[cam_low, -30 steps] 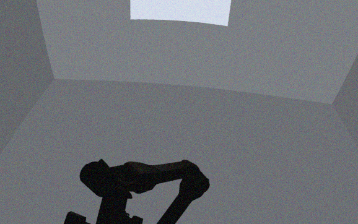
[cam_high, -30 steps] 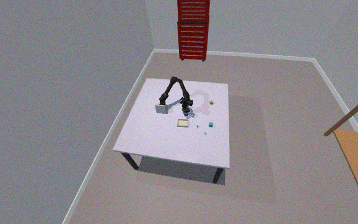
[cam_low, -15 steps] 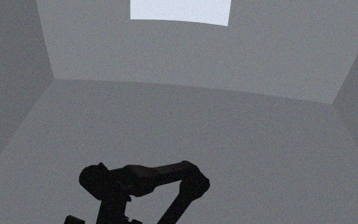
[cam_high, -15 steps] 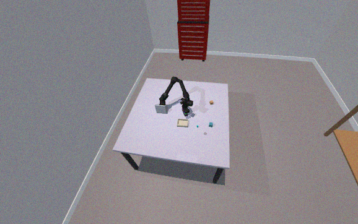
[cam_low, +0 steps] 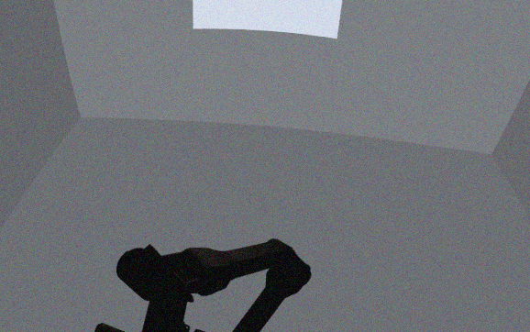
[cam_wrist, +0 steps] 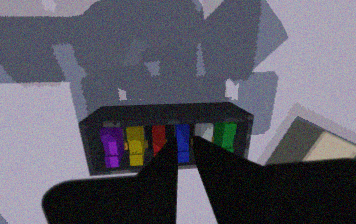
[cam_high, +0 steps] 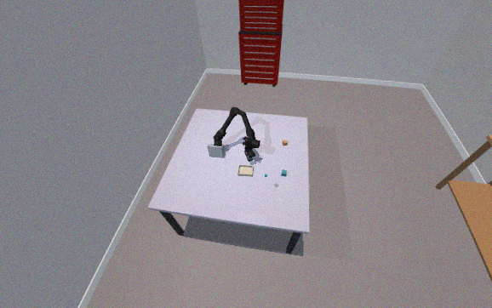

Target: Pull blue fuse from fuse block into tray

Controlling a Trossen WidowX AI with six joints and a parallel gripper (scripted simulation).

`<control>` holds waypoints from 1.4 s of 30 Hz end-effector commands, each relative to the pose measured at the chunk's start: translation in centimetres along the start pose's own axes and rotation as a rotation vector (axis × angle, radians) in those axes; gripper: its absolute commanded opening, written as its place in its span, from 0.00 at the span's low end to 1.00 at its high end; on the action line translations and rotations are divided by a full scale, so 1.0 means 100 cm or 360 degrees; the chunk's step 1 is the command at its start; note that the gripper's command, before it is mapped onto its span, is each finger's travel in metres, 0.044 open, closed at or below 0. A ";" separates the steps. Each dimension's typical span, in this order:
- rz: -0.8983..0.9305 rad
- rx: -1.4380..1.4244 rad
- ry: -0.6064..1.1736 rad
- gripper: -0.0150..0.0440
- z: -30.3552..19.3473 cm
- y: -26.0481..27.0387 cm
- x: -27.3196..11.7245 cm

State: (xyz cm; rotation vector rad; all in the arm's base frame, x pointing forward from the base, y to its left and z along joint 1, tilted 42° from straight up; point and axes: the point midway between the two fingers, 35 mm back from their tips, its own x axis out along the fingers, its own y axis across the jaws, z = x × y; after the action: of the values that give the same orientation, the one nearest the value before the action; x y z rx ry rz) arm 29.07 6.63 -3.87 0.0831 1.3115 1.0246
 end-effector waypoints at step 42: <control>0.0002 0.0005 0.0001 0.25 0.000 0.000 -0.008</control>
State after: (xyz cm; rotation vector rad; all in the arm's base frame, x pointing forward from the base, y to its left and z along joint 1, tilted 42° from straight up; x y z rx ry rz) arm 28.96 6.25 -3.47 0.0915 1.3174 1.0250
